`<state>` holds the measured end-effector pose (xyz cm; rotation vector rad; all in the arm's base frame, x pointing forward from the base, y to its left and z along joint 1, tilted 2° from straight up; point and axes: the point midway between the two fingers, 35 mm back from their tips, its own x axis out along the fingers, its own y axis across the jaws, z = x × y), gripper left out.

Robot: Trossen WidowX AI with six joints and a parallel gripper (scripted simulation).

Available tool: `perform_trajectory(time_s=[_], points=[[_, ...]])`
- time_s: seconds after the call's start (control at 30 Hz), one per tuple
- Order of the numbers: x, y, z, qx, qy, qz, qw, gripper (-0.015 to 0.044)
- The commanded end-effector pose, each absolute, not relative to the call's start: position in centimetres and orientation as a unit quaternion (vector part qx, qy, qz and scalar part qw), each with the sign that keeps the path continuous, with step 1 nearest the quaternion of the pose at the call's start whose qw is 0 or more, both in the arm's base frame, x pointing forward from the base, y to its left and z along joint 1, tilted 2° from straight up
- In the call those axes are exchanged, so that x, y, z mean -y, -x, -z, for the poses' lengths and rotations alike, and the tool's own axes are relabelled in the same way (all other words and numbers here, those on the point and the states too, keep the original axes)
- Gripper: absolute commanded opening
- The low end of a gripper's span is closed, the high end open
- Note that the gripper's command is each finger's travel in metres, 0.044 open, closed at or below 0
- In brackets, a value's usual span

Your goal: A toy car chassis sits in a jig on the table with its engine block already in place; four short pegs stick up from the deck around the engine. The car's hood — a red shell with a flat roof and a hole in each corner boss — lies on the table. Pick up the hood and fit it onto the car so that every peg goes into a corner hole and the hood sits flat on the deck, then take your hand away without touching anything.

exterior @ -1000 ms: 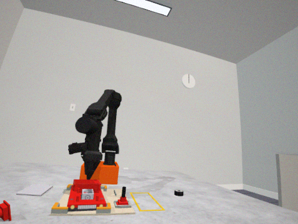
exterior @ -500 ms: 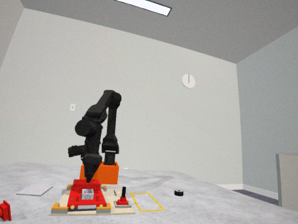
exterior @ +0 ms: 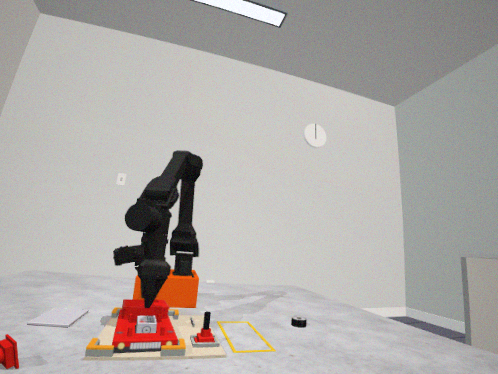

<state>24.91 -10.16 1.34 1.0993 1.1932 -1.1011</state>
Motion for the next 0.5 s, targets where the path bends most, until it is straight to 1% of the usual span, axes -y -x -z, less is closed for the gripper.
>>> perform_trajectory(time_s=[0.0, 0.47], points=[[10.06, -24.81, -0.99, -0.508, -0.467, 0.466, 0.555, 0.0440], [10.10, -24.84, -0.30, -0.508, -0.466, 0.466, 0.555, 0.0440]])
